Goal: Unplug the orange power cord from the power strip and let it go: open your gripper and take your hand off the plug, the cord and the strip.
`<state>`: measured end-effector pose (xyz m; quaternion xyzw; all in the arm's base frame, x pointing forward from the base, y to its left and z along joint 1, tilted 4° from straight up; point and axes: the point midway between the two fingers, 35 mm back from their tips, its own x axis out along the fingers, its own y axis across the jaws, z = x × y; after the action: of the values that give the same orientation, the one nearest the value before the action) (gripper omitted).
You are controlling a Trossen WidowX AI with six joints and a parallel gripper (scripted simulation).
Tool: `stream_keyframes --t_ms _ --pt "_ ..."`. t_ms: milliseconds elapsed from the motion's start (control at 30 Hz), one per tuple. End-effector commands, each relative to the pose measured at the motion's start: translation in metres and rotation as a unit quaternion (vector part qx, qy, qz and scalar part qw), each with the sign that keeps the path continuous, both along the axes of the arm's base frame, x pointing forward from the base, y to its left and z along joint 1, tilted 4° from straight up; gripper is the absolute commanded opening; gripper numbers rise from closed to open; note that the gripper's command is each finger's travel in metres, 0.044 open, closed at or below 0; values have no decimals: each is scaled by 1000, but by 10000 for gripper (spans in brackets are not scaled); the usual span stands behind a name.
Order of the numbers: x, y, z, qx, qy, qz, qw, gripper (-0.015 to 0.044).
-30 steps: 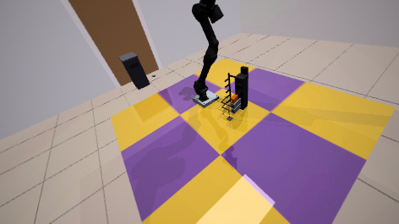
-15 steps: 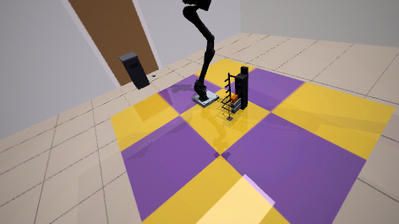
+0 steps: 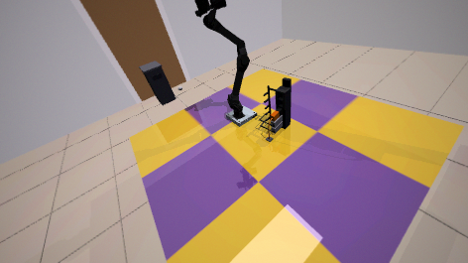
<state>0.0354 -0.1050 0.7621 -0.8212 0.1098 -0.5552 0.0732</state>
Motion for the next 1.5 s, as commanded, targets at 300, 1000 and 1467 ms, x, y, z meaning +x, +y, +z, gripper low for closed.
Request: stream_keyframes --t_ms 300,1000,1467 --pt "19 -92 -35 205 -101 229 946 160" --pt "151 -184 -154 554 -193 484 650 160" --pt "302 -138 -334 825 -293 440 198 160"
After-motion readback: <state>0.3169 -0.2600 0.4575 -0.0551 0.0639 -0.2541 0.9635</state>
